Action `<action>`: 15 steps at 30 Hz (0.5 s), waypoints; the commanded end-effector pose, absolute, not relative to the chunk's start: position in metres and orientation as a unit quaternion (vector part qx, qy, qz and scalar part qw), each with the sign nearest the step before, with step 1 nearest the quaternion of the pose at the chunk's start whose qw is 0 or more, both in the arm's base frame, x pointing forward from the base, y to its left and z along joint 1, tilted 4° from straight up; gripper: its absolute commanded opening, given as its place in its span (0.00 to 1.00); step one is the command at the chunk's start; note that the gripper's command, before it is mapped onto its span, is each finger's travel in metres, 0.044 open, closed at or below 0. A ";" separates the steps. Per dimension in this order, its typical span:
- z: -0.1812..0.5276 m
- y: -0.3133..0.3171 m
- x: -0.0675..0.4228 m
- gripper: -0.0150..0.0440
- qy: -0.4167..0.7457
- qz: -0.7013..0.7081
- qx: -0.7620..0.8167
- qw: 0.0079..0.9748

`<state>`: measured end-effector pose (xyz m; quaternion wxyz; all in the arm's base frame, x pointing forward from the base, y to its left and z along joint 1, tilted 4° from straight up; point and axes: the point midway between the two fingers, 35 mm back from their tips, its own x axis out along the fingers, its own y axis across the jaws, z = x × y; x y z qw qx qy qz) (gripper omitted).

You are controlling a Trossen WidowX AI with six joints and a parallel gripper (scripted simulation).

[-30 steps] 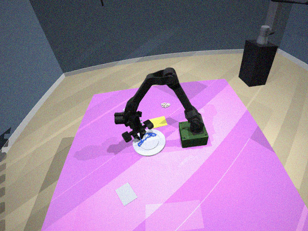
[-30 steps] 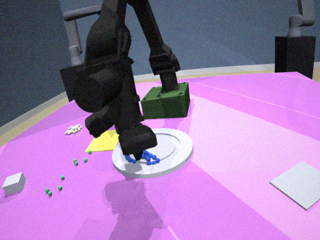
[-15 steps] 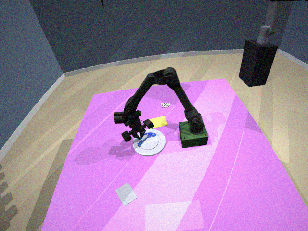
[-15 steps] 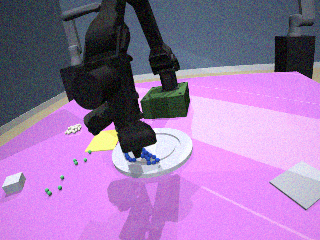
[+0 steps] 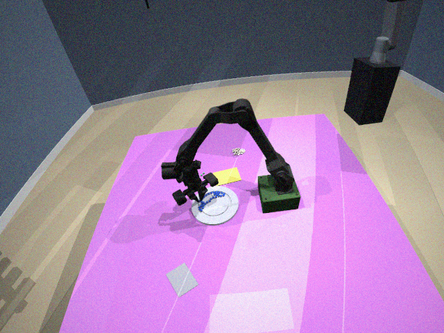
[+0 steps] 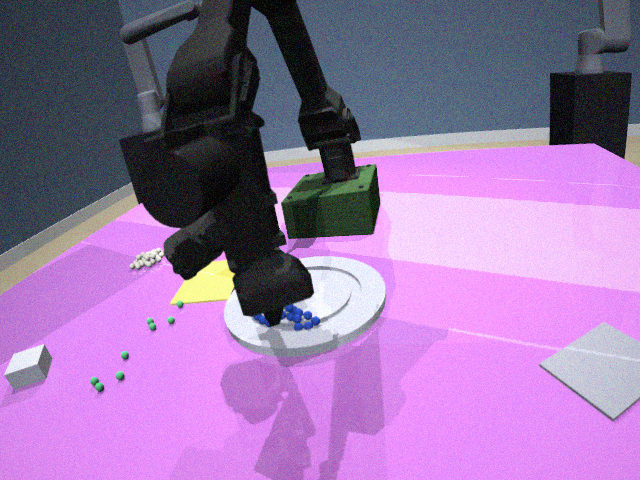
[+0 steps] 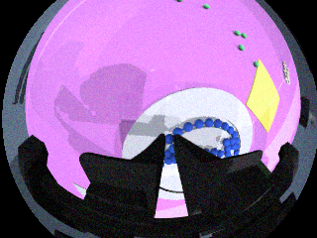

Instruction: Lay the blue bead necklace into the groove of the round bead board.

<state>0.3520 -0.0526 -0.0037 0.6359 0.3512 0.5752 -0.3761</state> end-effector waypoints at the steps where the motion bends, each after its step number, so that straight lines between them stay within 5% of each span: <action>1: -0.009 -0.053 0.351 0.25 0.577 -0.379 0.351 0.633; 15: -0.005 -0.053 0.352 0.83 0.576 -0.377 0.351 0.635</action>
